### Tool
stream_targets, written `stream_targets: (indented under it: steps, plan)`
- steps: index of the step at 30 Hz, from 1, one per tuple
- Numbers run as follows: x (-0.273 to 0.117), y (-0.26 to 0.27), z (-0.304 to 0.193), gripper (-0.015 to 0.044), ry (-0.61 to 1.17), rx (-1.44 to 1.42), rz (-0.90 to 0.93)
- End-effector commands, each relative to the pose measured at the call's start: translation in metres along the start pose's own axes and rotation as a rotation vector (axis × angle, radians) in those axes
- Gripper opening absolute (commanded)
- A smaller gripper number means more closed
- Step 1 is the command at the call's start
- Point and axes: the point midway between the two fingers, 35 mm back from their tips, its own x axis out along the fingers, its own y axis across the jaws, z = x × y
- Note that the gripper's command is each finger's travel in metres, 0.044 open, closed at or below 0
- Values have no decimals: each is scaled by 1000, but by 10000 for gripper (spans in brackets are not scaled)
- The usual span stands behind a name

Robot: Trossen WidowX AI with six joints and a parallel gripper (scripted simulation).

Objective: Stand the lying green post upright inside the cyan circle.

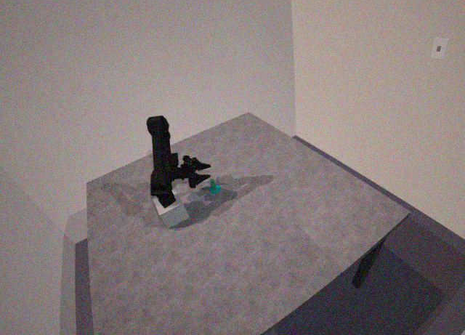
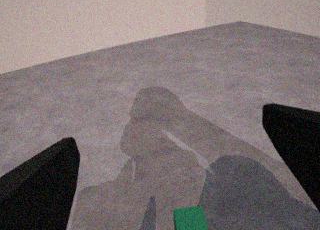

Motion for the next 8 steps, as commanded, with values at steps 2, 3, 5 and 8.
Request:
stream_targets:
  steps: [2,3,5,8]
  plan:
    - [-6,-6,20,400,-33,-30,-7]
    - [-6,-7,22,400,-36,-32,-8]
    - [-6,-7,22,400,-37,-33,-8]
    - [2,5,15,400,0,-68,6]
